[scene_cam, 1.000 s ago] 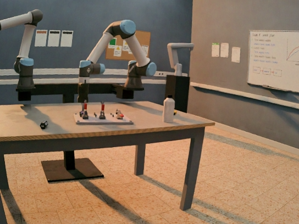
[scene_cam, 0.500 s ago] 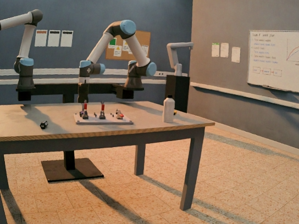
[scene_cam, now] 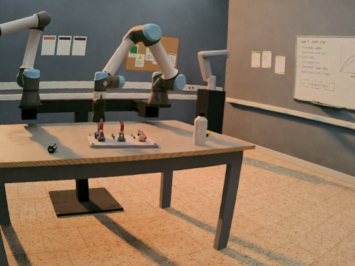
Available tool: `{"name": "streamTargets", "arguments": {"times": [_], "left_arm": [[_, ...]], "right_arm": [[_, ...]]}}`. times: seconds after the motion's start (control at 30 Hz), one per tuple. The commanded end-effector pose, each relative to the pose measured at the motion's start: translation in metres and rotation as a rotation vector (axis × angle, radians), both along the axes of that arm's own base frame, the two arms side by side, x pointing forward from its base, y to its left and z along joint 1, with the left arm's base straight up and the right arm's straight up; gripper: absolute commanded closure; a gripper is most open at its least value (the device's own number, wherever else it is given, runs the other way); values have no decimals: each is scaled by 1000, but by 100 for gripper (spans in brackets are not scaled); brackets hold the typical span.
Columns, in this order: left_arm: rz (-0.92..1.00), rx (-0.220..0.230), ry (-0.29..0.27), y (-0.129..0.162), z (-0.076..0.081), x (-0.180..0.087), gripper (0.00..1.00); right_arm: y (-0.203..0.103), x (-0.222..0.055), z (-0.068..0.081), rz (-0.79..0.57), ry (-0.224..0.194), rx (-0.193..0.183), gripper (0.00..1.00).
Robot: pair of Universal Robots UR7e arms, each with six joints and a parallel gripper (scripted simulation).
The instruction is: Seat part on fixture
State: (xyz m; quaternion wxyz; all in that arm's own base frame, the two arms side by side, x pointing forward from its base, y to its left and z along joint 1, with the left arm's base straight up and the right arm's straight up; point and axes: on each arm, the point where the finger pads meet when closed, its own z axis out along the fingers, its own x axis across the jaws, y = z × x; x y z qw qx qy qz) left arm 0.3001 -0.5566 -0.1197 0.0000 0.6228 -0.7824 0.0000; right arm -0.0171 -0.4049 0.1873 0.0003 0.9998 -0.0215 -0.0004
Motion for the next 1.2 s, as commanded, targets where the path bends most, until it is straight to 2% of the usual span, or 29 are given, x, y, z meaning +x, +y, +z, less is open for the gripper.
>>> {"name": "streamTargets", "arguments": {"times": [0.0, 1.17], "left_arm": [[3, -1, -1, -1, 0, 4, 100], [2, -1, -1, -2, 0, 10, 100]], "right_arm": [[1, -1, 0, -1, -1, 1, 0], [1, -1, 0, -1, -1, 1, 0]]}}
